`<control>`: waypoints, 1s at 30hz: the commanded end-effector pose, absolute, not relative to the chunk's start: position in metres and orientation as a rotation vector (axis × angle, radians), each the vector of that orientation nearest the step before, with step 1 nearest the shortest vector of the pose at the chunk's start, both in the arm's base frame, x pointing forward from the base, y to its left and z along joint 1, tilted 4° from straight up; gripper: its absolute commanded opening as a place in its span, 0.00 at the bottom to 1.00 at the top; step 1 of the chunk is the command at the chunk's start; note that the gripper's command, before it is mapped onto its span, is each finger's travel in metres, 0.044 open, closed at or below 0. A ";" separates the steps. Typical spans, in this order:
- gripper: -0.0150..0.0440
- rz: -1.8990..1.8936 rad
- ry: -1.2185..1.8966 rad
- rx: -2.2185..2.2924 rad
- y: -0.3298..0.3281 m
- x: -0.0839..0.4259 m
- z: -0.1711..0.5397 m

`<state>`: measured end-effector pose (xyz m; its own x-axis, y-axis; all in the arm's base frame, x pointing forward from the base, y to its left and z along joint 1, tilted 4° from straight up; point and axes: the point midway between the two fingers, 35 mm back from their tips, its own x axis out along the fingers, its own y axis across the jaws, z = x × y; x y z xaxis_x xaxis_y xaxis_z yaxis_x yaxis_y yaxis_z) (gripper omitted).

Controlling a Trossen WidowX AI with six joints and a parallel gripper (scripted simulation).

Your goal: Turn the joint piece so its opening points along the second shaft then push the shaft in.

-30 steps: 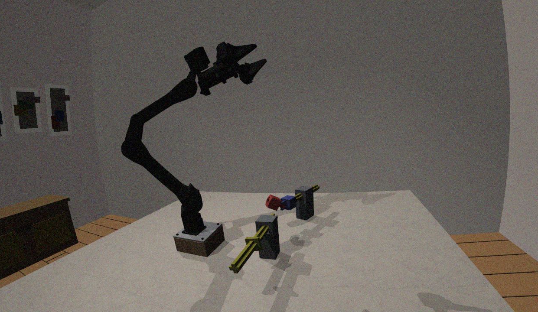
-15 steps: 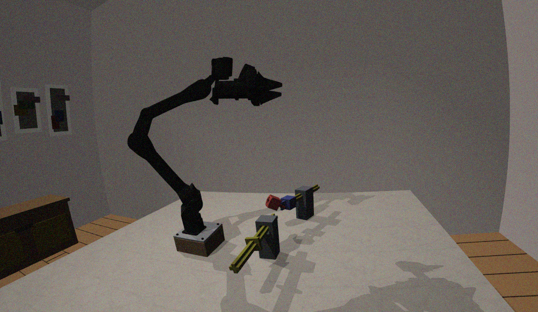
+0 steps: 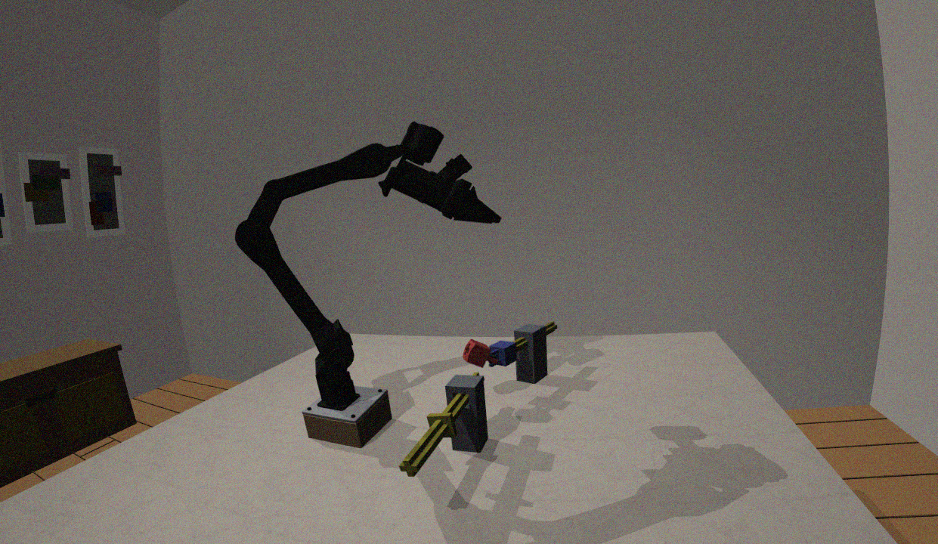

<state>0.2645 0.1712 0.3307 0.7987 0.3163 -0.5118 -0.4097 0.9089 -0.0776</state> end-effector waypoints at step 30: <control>1.00 0.002 1.528 -0.058 0.141 0.161 0.182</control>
